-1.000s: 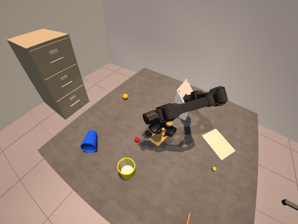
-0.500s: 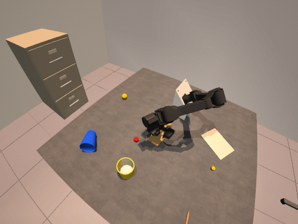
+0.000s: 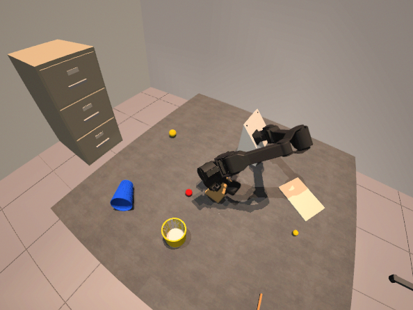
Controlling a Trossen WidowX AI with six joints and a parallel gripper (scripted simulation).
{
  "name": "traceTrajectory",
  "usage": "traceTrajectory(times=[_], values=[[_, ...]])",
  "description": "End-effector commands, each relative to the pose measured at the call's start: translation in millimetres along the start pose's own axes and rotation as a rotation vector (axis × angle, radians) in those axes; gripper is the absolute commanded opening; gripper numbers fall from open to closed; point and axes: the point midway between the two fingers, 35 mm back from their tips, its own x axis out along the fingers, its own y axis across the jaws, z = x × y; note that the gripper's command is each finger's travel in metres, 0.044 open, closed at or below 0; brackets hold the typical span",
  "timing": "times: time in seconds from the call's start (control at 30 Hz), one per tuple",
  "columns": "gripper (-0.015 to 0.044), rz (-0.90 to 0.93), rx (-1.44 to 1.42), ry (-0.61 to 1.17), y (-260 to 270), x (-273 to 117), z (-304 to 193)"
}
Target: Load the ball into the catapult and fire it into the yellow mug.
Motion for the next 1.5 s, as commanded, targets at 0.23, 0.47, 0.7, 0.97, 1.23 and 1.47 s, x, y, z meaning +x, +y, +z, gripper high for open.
traceTrajectory(times=[0.23, 0.47, 0.7, 0.97, 1.23, 1.47], values=[[0.0335, 0.001, 0.000, 0.002, 0.4, 5.9, -0.8], [0.0151, 0.001, 0.000, 0.002, 0.4, 5.9, -0.8], [0.0085, 0.001, 0.000, 0.002, 0.2, 3.2, -0.5], [0.0000, 0.001, 0.003, 0.003, 0.1, -42.4, 0.7], [0.0000, 0.001, 0.004, 0.003, -0.2, -30.5, 1.3], [0.0000, 0.001, 0.005, 0.003, -0.2, -18.9, 1.6]])
